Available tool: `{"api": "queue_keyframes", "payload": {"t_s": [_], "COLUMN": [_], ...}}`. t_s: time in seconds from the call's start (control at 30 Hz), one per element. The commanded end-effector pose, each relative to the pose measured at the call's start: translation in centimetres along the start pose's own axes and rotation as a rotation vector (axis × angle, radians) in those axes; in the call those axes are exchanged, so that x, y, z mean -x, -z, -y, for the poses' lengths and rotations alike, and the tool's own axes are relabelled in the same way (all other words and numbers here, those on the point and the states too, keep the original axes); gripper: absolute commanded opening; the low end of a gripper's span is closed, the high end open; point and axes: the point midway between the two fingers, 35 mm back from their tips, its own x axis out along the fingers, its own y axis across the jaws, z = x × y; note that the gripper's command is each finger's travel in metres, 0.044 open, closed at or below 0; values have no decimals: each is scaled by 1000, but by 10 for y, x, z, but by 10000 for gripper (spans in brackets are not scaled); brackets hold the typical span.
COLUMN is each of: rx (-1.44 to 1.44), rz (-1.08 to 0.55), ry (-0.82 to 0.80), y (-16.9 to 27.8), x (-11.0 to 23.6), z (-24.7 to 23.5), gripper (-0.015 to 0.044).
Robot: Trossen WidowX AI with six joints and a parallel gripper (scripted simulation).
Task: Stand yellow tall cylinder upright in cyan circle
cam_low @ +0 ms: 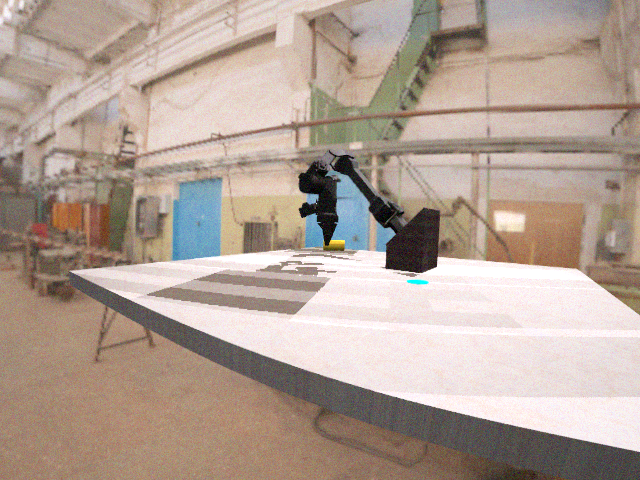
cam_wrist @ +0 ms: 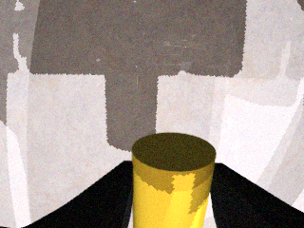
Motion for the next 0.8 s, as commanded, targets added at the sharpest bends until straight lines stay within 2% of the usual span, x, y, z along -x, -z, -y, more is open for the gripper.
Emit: {"api": "queue_keyframes", "payload": {"t_s": [0.0, 0.37, 0.77], "rx": [-9, -8, 183], "rz": [6, 14, 4], "ry": [0, 3, -14], "y": [-1, 0, 12], "x": [12, 45, 50], "z": [1, 6, -18], "gripper": [105, 105, 105]}}
